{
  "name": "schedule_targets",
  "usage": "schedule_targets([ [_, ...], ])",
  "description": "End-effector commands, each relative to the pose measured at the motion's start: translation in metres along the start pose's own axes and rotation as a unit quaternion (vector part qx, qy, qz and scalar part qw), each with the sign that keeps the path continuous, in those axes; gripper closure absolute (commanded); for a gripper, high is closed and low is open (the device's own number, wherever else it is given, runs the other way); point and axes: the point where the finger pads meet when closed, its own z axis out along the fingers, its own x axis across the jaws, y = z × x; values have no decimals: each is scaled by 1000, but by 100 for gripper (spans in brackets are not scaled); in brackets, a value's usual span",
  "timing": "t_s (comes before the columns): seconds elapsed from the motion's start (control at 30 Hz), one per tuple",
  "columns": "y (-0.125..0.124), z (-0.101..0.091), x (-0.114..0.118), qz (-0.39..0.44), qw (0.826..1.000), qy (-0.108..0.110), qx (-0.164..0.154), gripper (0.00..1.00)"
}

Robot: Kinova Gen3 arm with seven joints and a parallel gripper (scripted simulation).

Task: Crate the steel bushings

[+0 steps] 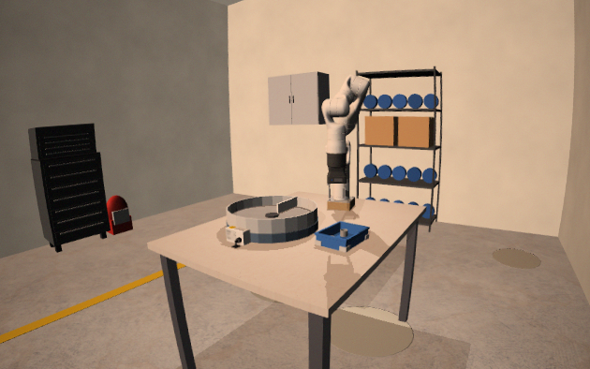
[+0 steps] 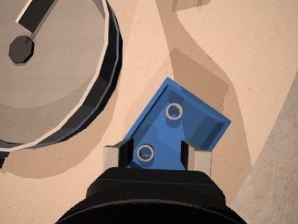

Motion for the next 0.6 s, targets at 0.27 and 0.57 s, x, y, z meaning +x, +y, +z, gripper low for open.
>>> schedule_targets([
  [0.27, -2, -3, 3, 94, 996, 0, -1, 0],
  [0.57, -2, -4, 4, 118, 993, 0, -1, 0],
])
